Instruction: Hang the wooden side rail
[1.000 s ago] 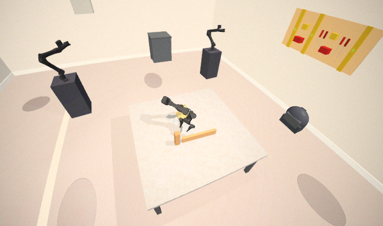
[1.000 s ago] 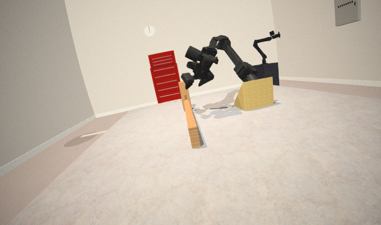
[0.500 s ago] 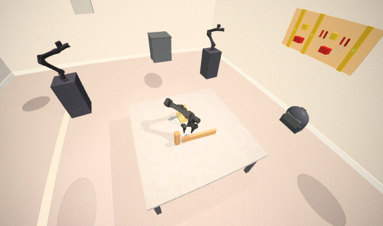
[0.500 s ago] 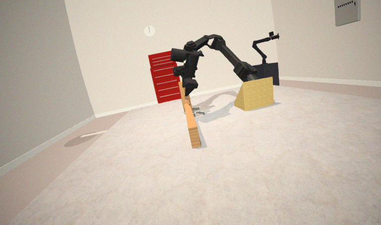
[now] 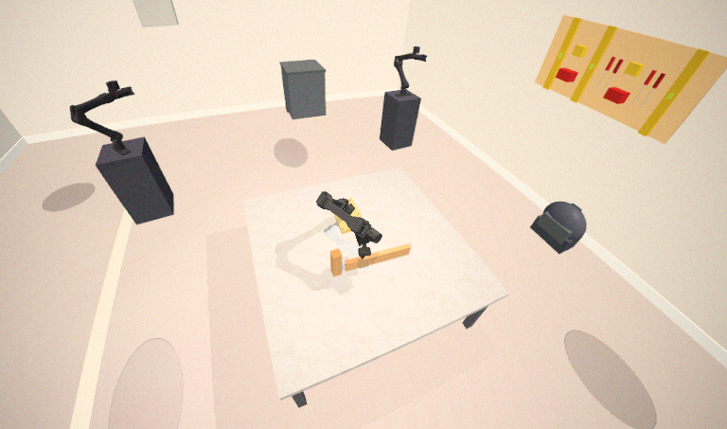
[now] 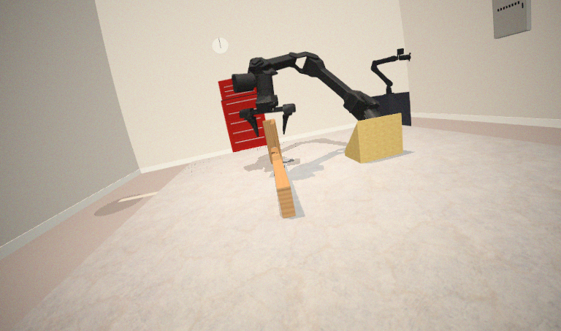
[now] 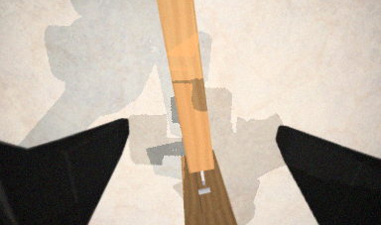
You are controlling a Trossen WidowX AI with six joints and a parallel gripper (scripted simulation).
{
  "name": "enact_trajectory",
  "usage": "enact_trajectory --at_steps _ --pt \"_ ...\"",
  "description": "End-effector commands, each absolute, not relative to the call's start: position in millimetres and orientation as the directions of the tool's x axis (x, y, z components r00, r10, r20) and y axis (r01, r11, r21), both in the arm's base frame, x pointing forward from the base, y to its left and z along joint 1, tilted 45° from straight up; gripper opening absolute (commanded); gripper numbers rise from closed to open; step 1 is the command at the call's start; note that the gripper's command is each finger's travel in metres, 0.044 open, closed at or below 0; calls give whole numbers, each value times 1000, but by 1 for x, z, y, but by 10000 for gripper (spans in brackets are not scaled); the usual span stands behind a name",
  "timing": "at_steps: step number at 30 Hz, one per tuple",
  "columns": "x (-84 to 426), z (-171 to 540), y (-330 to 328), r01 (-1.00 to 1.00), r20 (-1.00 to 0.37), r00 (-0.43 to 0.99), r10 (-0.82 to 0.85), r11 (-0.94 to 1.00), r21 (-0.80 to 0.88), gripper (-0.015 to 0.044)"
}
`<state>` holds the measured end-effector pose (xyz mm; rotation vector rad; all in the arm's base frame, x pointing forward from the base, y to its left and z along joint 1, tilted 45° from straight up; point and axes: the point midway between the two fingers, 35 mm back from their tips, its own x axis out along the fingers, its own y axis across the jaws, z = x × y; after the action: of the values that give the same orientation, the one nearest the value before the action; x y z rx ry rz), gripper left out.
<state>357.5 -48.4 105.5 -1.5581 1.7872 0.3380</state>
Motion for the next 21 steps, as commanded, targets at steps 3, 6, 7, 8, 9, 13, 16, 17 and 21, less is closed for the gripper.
enact_trajectory --at_steps 3,6,7,8,9,13,16,17,21 --pt "357 106 -44 -986 -709 -59 -703 153 -70 440" --pt "357 106 -44 -986 -709 -59 -703 153 -70 440" --pt "357 106 -44 -986 -709 -59 -703 153 -70 440" --pt "357 105 -46 -986 -709 -59 -703 153 -70 440" --pt "357 100 -50 -986 -709 -59 -703 153 -70 440" --pt "355 82 -69 -986 -708 -59 -704 153 -70 440" --pt "355 79 -71 -986 -708 -59 -704 153 -70 440" --pt "355 76 -74 -986 -708 -59 -704 153 -71 440" --pt "354 71 -80 -986 -707 -59 -705 153 -71 440"
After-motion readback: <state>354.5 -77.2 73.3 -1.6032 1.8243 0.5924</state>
